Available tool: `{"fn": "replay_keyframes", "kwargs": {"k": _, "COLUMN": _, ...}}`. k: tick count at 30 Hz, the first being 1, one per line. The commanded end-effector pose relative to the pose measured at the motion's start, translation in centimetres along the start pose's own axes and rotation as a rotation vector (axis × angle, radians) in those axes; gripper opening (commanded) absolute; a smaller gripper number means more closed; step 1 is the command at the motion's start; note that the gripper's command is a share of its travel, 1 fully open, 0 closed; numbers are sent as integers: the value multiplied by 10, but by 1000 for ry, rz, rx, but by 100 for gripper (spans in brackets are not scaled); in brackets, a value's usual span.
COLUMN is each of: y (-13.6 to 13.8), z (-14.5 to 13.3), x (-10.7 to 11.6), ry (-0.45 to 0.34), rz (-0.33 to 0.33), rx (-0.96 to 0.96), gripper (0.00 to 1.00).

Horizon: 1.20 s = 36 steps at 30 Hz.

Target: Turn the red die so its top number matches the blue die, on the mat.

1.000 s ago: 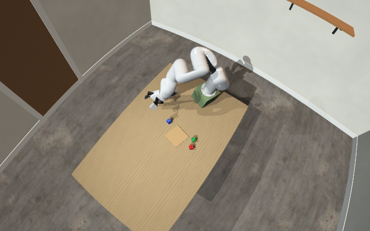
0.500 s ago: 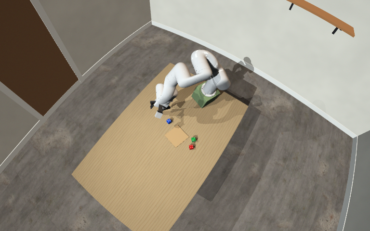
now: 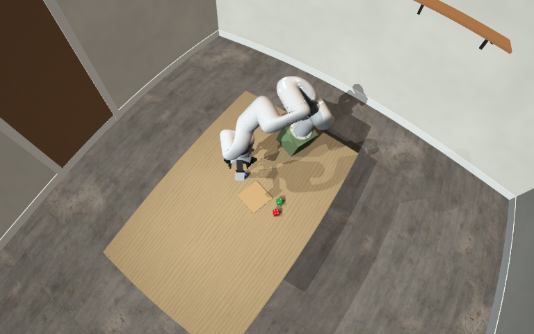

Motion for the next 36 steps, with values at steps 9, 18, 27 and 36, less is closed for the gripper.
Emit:
{"fn": "replay_keyframes", "kwargs": {"k": 9, "y": -25, "z": 32, "x": 26, "ry": 49, "rz": 169, "rx": 79, "gripper": 100}}
{"fn": "replay_keyframes", "kwargs": {"k": 18, "y": -25, "z": 32, "x": 26, "ry": 49, "rz": 169, "rx": 79, "gripper": 100}}
{"fn": "replay_keyframes", "kwargs": {"k": 27, "y": -25, "z": 32, "x": 22, "ry": 49, "rz": 170, "rx": 79, "gripper": 100}}
{"fn": "replay_keyframes", "kwargs": {"k": 36, "y": -34, "z": 33, "x": -33, "ry": 49, "rz": 170, "rx": 79, "gripper": 100}}
Point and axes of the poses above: the point where the finger pads meet when closed, its own x axis back along the fingers, its own y axis across the jaws, z = x × y, the point moved 3 cm from there along x, back along the fingers, and after that the axes turned 4 degrees about x, right-handed, at the moved point
